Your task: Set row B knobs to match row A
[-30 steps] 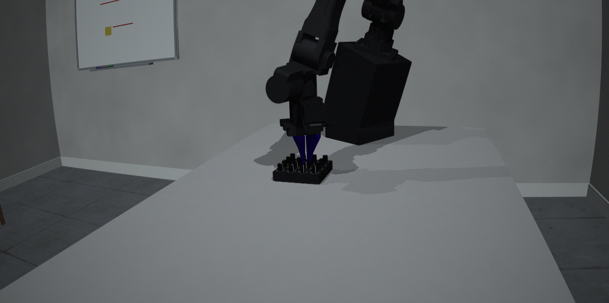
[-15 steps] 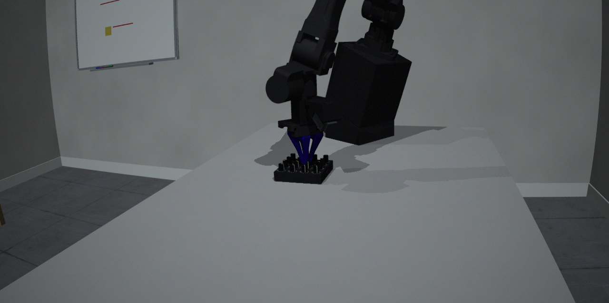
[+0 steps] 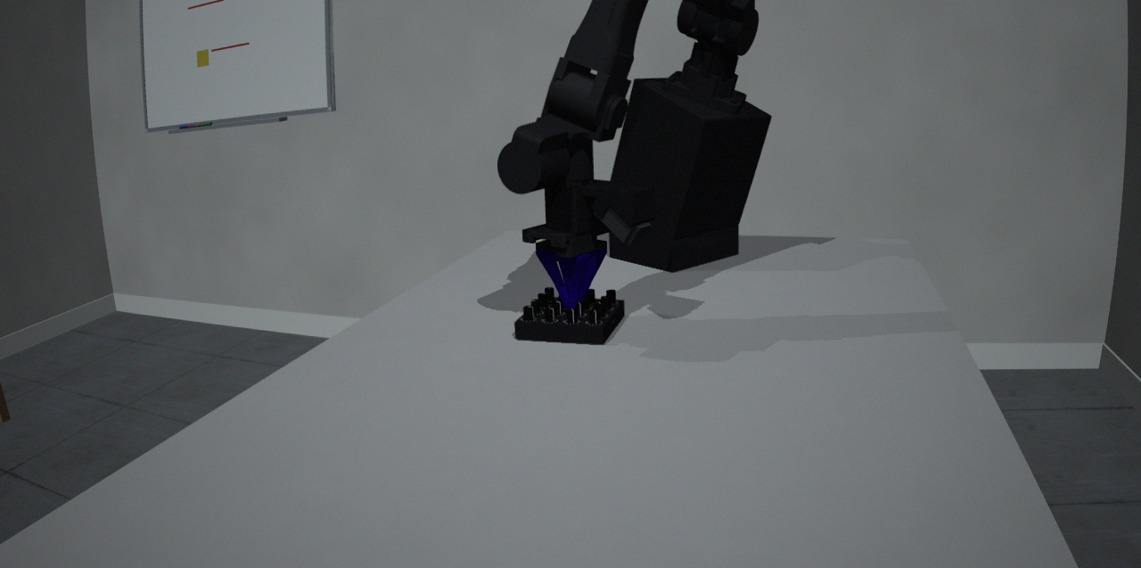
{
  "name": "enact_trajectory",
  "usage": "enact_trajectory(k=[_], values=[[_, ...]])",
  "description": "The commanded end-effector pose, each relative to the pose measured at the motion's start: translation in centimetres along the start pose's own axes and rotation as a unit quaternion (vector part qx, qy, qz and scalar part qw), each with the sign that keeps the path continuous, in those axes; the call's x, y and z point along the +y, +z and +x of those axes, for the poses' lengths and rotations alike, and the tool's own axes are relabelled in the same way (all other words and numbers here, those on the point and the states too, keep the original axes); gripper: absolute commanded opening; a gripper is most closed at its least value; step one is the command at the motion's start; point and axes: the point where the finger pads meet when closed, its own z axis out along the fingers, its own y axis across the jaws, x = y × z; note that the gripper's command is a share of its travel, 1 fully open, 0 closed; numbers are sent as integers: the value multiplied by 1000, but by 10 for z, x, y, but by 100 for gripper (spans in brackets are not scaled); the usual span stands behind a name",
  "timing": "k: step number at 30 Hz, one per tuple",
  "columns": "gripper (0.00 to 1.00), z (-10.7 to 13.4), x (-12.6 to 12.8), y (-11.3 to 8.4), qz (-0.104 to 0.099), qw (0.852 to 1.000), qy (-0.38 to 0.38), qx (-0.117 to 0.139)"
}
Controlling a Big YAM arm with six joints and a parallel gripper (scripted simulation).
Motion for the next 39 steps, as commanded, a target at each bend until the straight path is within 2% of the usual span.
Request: enact_trajectory(k=[1, 18, 39], values=[[7, -4, -5, 3, 2, 997, -71, -3], [7, -4, -5, 3, 3, 984, -178, -3], [7, -4, -5, 3, 3, 977, -211, -3]])
